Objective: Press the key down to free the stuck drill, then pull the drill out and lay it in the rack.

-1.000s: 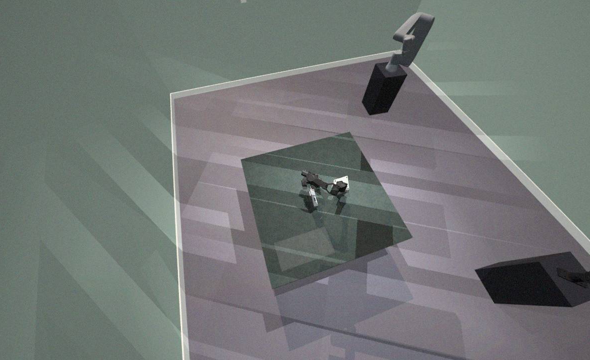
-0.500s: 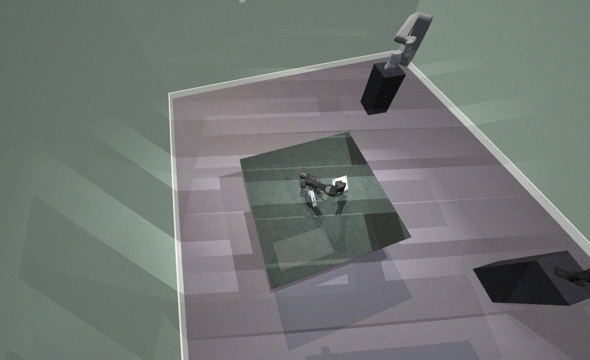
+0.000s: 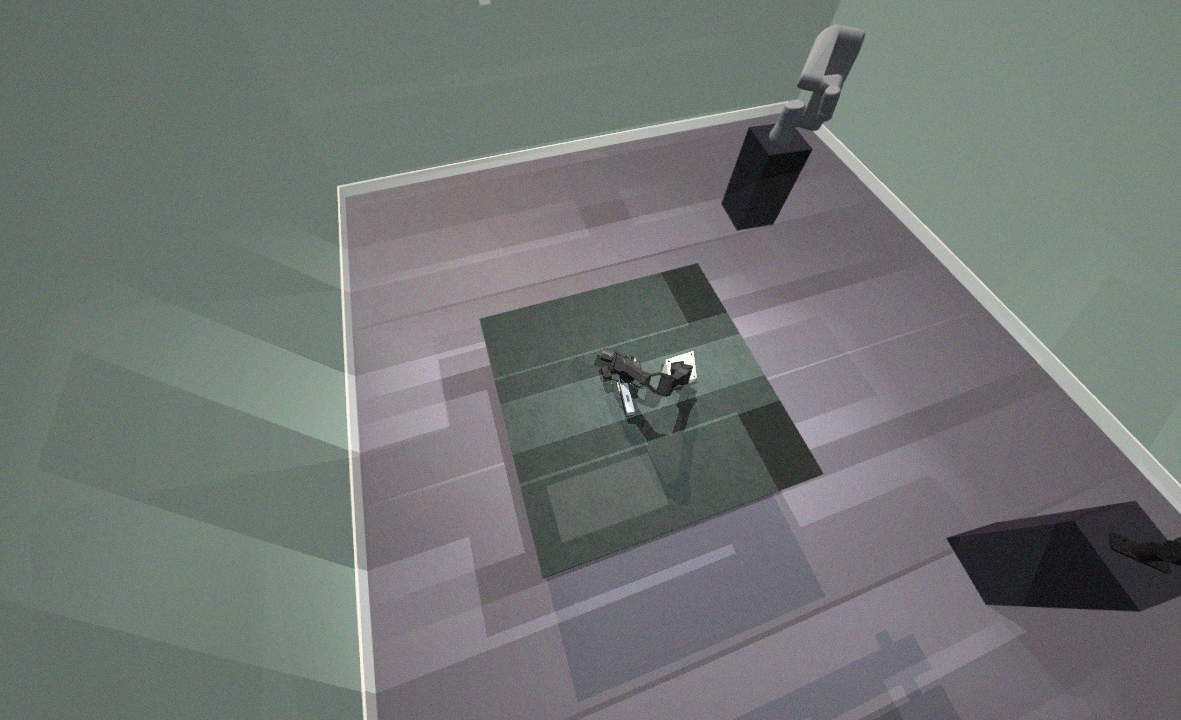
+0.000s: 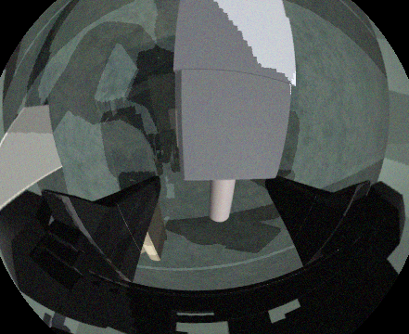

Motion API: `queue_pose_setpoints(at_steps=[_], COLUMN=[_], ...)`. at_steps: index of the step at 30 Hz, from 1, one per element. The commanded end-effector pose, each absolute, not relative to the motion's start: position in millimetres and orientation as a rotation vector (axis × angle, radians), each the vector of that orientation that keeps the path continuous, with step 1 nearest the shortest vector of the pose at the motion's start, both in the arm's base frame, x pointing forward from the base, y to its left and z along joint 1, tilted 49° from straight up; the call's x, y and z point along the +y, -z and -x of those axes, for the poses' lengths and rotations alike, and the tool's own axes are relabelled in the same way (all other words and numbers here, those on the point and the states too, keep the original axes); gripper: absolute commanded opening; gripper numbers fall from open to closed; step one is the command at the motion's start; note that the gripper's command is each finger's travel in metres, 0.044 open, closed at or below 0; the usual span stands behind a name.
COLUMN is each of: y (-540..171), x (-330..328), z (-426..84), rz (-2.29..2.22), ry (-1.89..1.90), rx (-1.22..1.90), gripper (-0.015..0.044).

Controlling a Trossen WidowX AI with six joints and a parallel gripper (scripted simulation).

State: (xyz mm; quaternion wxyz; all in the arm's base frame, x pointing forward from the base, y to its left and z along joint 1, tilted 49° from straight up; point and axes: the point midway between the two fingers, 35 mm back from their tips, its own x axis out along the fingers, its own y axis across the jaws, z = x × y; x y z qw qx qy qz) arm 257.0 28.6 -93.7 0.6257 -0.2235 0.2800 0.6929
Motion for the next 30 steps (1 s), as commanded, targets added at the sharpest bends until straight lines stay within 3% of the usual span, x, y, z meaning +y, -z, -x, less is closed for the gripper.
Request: queue_pose_setpoints(at_steps=[1,18,30], y=[95.0,94.1,98.9], x=[32.8,29.5,26.0], z=[-255.6,-256.7,-256.3], rz=[0.504,0.512,0.504], ry=[-1.587,-1.59,-1.587], rx=[0.641,0.642,0.641], gripper=[0.044,0.0,0.0])
